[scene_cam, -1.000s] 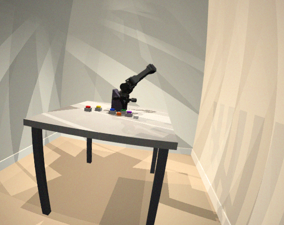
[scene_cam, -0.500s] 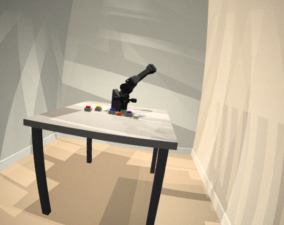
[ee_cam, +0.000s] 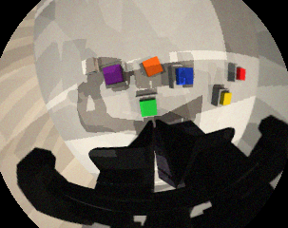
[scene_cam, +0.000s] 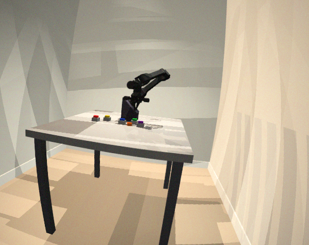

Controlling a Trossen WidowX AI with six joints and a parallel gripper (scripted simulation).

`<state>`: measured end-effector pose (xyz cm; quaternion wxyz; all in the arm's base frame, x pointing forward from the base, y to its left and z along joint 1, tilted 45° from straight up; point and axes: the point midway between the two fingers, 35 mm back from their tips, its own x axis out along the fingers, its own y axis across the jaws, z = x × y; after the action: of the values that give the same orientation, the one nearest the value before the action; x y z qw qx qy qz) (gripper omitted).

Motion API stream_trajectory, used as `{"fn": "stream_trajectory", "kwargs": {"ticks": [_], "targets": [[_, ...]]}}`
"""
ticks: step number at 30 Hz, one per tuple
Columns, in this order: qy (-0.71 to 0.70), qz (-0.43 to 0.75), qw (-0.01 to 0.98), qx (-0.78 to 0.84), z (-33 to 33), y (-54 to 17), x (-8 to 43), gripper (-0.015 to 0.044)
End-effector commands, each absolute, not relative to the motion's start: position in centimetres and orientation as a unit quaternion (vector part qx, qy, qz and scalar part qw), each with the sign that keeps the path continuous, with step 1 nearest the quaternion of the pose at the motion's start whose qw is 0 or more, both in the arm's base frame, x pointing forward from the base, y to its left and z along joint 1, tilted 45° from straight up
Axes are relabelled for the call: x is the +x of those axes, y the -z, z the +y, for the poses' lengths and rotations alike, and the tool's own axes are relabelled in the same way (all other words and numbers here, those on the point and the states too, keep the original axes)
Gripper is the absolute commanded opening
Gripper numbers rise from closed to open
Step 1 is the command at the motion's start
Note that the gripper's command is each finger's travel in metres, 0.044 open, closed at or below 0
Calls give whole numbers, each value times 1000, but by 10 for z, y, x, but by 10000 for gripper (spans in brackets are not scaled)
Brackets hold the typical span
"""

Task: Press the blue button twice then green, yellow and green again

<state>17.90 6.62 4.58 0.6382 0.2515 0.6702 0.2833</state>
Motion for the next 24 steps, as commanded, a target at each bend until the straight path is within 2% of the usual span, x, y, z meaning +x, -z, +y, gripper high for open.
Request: {"fn": "stream_trajectory", "kwargs": {"ticks": [1, 8, 15, 24], "targets": [[-285, 667, 642, 249, 47, -67, 180, 20], [-279, 669, 643, 248, 36, -59, 187, 20], [-257, 678, 643, 248, -30, -7, 206, 20], [-275, 671, 644, 244, -101, 71, 192, 20]]}}
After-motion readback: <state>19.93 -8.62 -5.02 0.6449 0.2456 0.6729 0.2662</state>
